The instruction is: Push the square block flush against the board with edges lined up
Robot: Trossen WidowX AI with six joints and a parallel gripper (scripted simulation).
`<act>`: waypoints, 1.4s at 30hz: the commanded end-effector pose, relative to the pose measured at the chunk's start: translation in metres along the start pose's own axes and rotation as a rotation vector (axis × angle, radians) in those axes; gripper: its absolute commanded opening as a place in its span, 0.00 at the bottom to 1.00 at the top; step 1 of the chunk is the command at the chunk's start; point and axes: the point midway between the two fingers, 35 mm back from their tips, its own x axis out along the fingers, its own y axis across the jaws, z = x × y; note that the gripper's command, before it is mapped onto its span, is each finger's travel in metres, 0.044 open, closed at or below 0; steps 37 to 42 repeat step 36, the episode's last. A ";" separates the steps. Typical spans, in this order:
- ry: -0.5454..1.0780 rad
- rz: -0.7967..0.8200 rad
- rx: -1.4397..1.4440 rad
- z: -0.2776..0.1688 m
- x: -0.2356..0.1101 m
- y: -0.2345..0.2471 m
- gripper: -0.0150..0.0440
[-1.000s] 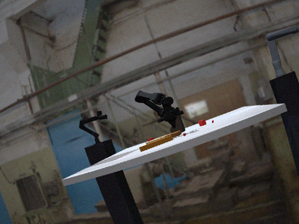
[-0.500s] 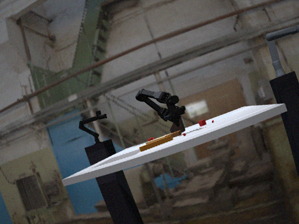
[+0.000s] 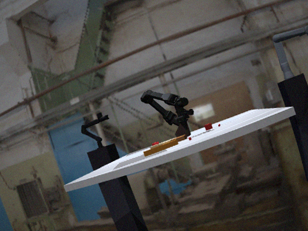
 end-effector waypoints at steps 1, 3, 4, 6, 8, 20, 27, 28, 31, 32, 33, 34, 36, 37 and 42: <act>-0.006 -0.003 -0.025 0.002 0.003 0.001 0.25; -0.005 -0.003 -0.025 0.003 0.028 0.000 0.25; -0.004 -0.003 -0.025 0.002 0.043 0.000 0.25; -0.002 -0.003 -0.024 0.001 0.055 0.001 0.25; -0.002 -0.003 -0.024 0.001 0.055 0.001 0.25; -0.004 -0.003 -0.025 -0.014 0.055 -0.001 0.25; -0.004 -0.003 -0.026 -0.026 0.054 -0.002 0.25; -0.004 -0.003 -0.026 -0.027 0.054 -0.002 0.25; -0.004 -0.003 -0.026 -0.028 0.054 -0.002 0.25; -0.004 -0.003 -0.026 -0.027 0.054 -0.002 0.25; -0.004 -0.003 -0.026 -0.026 0.054 -0.002 0.25; -0.004 -0.003 -0.026 -0.025 0.054 -0.002 0.25; -0.005 -0.003 -0.026 -0.022 0.054 -0.003 0.25; -0.005 -0.003 -0.026 -0.022 0.054 -0.003 0.25; -0.005 -0.003 -0.026 -0.022 0.054 -0.003 0.25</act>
